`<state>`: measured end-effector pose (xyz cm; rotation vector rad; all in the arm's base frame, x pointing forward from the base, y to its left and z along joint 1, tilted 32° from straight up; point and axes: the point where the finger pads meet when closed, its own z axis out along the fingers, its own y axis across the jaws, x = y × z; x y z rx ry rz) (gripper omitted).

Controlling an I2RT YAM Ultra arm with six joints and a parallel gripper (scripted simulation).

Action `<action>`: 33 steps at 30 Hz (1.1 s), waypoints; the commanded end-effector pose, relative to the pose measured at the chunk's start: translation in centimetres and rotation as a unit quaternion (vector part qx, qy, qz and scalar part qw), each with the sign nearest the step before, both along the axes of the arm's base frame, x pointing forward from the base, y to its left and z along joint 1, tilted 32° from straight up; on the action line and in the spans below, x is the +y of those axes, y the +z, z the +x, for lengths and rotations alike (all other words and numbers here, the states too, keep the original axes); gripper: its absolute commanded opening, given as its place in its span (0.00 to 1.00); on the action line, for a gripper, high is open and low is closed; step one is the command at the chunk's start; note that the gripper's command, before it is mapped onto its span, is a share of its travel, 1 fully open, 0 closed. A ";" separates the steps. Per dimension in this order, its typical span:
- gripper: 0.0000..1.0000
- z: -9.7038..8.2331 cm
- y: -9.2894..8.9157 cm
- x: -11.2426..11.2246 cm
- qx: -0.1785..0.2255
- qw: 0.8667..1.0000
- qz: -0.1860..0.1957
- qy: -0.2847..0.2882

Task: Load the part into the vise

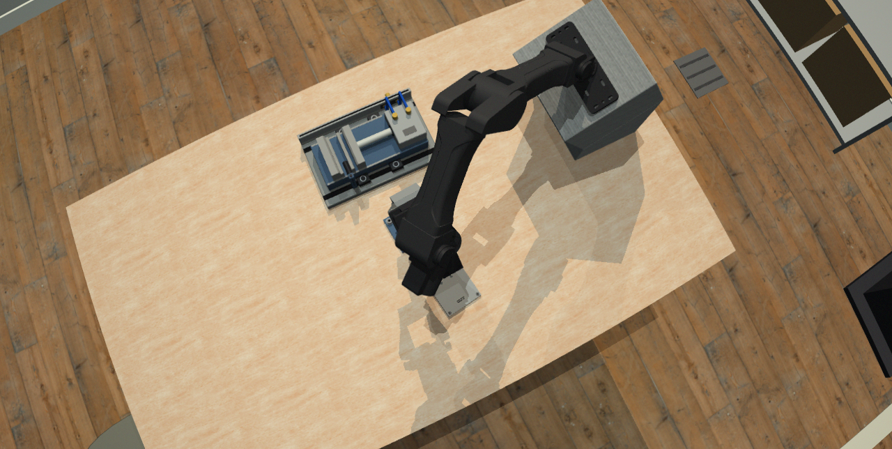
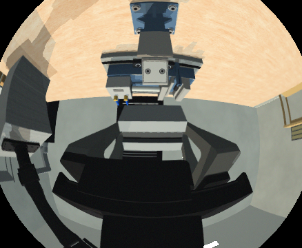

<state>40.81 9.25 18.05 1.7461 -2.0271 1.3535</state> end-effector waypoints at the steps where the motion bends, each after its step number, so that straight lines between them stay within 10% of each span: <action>1: 0.00 -0.1 1.8 0.4 -0.016 1.000 -0.005 0.007; 33: 0.00 0.2 1.1 0.3 -0.009 1.000 -0.010 0.008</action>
